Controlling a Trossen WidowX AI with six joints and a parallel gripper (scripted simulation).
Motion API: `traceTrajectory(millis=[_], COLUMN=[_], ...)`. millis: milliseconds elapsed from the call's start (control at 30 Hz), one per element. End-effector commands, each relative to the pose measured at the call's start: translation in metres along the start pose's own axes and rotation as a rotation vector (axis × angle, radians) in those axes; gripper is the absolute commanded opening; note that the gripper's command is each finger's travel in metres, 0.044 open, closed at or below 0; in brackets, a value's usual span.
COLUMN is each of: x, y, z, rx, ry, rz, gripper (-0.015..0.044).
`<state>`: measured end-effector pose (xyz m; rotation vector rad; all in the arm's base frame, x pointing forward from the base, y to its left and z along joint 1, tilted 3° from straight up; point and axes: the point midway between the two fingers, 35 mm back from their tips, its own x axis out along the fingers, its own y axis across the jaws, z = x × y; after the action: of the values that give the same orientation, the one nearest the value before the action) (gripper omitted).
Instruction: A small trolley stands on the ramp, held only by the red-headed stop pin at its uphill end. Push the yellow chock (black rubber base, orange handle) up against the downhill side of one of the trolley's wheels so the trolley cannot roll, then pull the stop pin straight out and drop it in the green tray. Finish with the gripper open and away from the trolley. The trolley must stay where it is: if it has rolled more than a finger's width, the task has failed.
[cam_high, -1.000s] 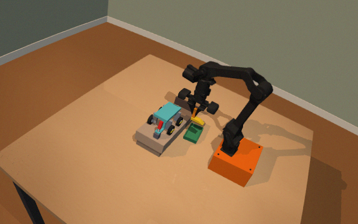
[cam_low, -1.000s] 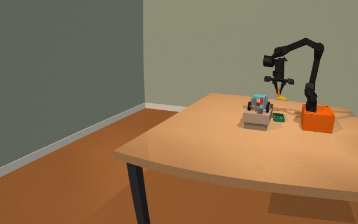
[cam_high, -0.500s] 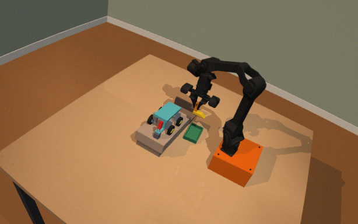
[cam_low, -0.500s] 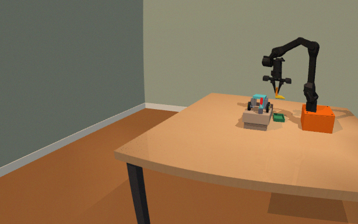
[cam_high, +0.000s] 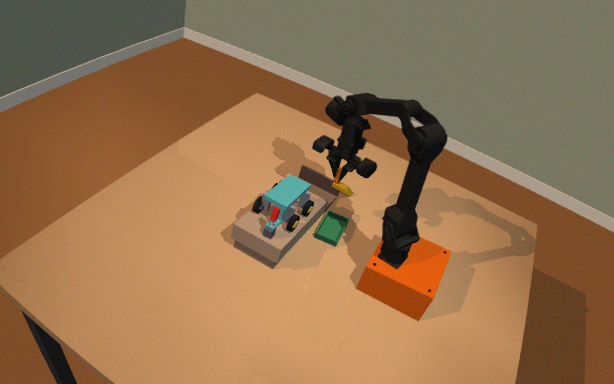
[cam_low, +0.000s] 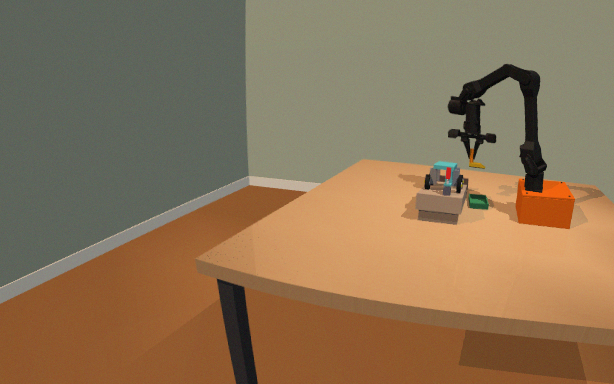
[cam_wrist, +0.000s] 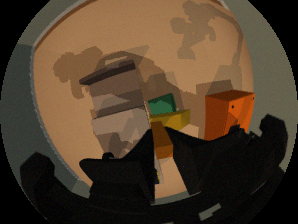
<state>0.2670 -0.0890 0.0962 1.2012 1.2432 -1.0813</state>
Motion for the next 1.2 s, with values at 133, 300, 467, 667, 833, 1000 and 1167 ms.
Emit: traceTrajectory(millis=[133,300,467,667,833,1000,1167], x=[0.0009,0.0009,0.001,0.0011,0.0011,0.0012,0.0012], y=[0.0019,0.0021,0.0022,0.0022,0.0022,0.0022,0.0022], z=[0.0033,0.0039,0.0045,0.0051,0.0057,0.0063,0.0069], rx=[0.267,0.444,0.62,0.833,1.015,1.198,1.38], ry=[0.02,0.03,0.039,0.05,0.059,0.067,0.074], rz=[-0.012,-0.019,-0.027,-0.037,-0.047,-0.059,-0.073], gripper=[0.0,0.0,0.0,0.0,0.0,0.0,0.0])
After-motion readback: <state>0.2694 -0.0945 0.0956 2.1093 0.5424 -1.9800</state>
